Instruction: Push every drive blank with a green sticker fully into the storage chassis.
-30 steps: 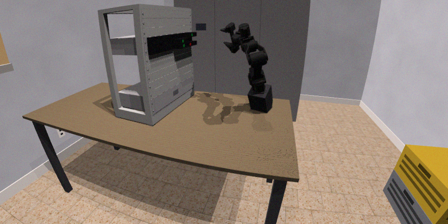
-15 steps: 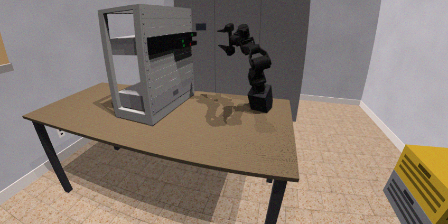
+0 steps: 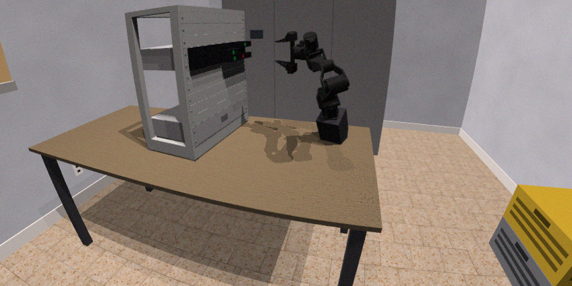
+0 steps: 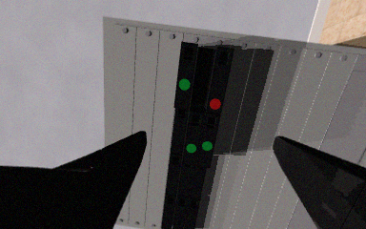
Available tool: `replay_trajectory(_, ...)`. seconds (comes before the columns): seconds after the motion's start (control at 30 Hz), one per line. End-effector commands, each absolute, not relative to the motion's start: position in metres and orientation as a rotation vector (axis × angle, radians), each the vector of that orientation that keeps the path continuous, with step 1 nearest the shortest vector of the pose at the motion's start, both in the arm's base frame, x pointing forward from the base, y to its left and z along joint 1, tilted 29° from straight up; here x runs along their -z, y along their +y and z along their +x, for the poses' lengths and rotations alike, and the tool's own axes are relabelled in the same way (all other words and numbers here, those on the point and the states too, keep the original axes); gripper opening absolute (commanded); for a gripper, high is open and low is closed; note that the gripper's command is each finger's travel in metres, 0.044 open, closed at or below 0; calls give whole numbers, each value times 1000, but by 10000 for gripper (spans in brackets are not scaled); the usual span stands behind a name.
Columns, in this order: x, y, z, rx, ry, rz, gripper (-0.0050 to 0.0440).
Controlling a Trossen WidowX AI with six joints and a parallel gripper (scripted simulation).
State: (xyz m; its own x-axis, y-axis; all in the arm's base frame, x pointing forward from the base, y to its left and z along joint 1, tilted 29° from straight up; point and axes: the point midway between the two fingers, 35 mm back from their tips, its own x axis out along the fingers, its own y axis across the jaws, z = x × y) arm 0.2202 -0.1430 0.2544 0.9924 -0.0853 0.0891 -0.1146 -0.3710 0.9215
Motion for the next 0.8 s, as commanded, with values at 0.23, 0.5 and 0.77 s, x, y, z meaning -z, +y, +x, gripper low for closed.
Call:
replay_trajectory(0.23,-260,-128,221,-92,-87,2020,440)
replay_trajectory(0.5,-261,-124,221,-106,-70,2041,440)
replay_trajectory(0.77,-261,-121,220,-115,-59,2055,440)
